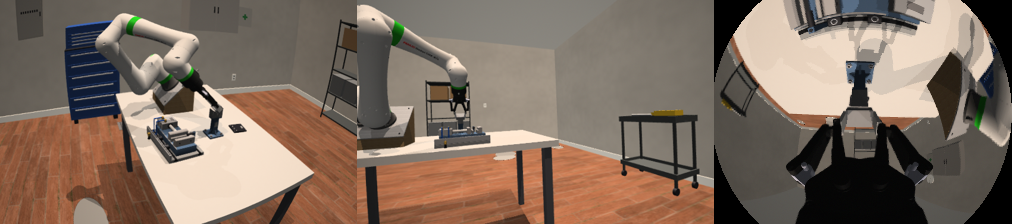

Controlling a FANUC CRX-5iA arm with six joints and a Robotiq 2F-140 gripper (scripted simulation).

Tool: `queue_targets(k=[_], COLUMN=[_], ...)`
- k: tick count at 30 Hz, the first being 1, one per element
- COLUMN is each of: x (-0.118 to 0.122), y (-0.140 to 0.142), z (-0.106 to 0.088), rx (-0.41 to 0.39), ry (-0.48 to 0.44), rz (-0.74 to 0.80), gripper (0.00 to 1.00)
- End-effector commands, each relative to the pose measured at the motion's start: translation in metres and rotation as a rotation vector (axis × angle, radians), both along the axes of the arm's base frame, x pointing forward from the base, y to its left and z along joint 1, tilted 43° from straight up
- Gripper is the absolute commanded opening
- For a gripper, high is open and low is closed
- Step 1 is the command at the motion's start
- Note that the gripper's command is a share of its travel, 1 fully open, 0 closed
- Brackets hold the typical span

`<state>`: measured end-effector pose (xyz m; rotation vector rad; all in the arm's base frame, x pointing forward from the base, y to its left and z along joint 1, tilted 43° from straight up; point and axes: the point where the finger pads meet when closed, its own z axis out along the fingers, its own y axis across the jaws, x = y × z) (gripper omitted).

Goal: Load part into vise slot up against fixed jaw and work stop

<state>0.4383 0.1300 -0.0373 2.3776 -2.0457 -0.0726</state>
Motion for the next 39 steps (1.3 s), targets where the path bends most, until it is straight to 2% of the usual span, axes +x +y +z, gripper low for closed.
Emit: queue_targets(k=[1,39], x=[0.0001,0.0006], y=[0.0001,-0.0043], z=[-0.0001,-0.0048], rx=[0.000,0.000], ry=[0.000,0.000], rz=[0.000,0.000], gripper=[0.00,0.00])
